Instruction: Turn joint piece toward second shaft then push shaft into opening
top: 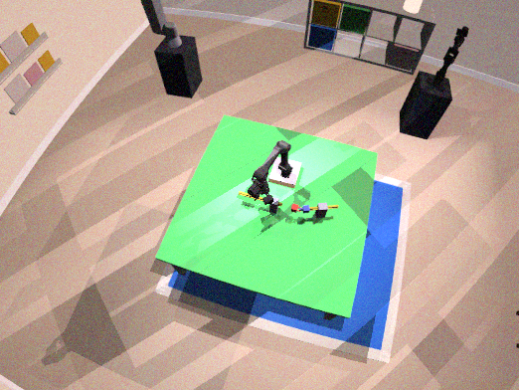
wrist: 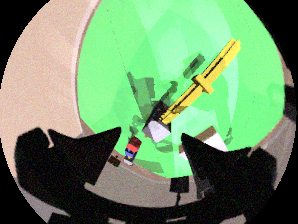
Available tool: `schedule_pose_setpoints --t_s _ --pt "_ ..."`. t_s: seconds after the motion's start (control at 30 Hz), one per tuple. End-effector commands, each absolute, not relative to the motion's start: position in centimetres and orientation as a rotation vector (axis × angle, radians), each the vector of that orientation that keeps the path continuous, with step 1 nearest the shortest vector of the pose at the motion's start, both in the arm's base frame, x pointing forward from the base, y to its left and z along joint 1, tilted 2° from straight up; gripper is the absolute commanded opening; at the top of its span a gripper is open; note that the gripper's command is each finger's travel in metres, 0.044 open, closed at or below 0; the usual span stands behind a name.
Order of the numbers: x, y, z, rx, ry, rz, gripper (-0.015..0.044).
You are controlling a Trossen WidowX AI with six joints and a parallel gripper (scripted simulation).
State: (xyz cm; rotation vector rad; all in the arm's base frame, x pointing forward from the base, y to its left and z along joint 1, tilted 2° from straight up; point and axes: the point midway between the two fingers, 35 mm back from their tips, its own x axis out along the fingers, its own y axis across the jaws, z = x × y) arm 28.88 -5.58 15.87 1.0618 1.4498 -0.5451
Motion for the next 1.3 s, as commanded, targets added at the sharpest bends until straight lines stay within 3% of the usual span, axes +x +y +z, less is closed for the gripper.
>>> schedule_pose_setpoints --t_s 0.0,0.93,1.27 --pt "28.8 -7.3 15.9 0.952 1.448 -0.501 0.0440" --pt "26.6 -20.0 16.6 0.025 1.534 -0.083 0.0440" --pt "26.6 -20.4 16.1 0.100 1.539 -0.166 0.0440"
